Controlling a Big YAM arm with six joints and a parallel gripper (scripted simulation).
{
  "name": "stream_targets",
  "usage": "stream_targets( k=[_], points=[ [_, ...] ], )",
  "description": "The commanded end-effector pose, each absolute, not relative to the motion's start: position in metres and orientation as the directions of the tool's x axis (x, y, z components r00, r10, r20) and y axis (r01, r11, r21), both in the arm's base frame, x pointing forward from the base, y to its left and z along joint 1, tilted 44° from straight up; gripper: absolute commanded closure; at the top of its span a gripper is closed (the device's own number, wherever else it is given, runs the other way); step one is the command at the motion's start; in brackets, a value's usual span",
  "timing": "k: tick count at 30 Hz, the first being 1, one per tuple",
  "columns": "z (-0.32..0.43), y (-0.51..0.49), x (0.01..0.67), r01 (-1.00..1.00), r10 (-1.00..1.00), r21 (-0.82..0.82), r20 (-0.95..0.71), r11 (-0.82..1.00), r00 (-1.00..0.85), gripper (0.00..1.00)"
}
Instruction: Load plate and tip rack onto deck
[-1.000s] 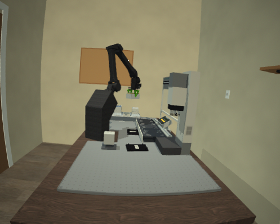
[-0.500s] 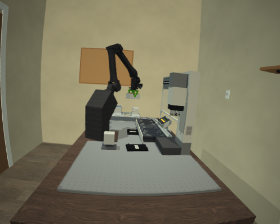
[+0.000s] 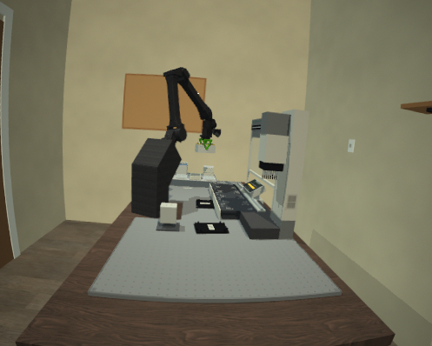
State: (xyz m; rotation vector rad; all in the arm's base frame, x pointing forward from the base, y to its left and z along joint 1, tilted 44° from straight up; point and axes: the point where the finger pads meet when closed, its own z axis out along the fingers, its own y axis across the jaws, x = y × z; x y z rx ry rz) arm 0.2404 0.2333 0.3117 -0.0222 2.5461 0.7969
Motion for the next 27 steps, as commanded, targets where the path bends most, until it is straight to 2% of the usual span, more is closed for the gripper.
stream_targets(
  k=[1, 9, 27],
  points=[
    [0.333, 0.236, 0.241, -0.075, 0.223, 0.602, -0.405, 0.795, -0.887, 1.0],
    [0.333, 0.236, 0.241, 0.027, 0.312, 0.644, -0.333, 0.764, -0.89, 1.0],
    [0.305, 0.206, 0.239, 0.022, 0.306, 0.632, -0.343, 0.774, -0.888, 1.0]
  ],
)
